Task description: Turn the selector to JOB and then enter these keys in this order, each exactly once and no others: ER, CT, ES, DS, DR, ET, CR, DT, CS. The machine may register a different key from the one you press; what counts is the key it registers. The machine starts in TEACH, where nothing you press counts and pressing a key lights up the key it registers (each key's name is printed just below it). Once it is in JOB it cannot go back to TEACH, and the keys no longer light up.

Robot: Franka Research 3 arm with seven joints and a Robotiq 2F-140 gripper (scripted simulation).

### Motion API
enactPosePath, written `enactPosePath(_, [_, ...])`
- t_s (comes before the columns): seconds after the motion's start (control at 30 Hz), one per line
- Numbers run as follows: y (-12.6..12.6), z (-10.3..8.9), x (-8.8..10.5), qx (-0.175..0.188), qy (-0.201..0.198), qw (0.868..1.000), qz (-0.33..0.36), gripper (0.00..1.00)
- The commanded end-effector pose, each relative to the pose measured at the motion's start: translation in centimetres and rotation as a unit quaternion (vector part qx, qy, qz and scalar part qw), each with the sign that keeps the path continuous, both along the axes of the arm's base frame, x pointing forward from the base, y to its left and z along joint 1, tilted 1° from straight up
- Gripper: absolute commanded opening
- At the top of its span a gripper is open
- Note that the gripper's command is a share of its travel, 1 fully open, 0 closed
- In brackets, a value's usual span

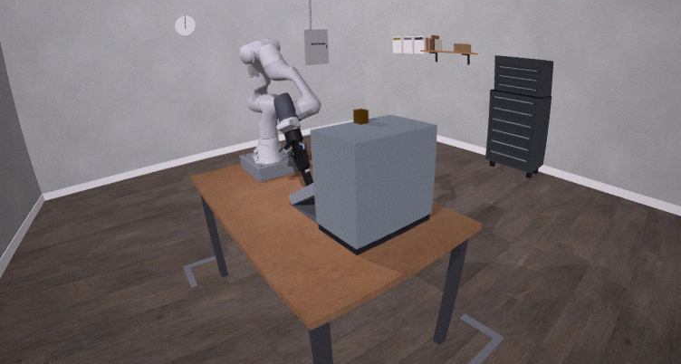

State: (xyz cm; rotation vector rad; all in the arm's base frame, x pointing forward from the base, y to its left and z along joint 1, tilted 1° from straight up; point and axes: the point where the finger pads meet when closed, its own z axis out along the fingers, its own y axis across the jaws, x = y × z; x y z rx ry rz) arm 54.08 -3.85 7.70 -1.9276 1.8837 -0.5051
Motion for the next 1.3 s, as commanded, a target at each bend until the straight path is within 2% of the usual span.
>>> enactPosePath(0.0, [-0.17, 0.05, -0.01, 0.005, -0.001, 1.000, -0.013, 0.10])
enactPosePath(0.5, [-0.17, 0.05, -0.01, 0.005, -0.001, 1.000, -0.013, 0.10])
enactPosePath(0.53, [-0.17, 0.05, -0.01, 0.005, -0.001, 1.000, -0.013, 0.40])
enactPosePath(1.27, [-0.17, 0.05, -0.01, 0.005, -0.001, 1.000, -0.013, 0.40])
